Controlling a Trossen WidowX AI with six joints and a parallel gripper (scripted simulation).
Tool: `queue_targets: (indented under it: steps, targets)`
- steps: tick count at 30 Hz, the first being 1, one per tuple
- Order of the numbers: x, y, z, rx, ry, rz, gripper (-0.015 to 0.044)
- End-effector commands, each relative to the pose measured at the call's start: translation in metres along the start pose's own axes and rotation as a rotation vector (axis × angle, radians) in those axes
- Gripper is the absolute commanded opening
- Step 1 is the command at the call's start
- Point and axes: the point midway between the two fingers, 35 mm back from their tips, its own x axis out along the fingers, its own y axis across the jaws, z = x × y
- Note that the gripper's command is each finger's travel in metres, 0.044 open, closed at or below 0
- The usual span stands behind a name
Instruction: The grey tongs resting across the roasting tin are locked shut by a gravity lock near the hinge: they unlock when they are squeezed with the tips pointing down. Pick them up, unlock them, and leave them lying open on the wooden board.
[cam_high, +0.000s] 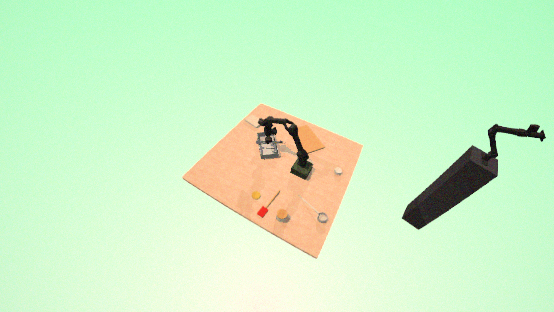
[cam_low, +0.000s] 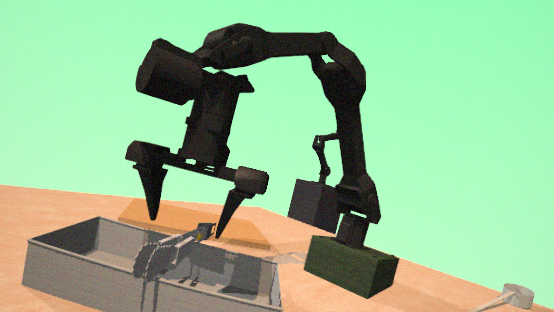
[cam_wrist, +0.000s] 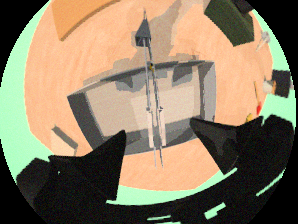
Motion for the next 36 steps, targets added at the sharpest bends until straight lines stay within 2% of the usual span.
queue_targets:
  steps: [1, 36]
  targets:
    - [-0.001, -0.003, -0.003, 0.002, -0.001, -0.001, 0.044]
    - [0.048, -0.002, -0.004, 0.002, -0.001, -0.001, 0.044]
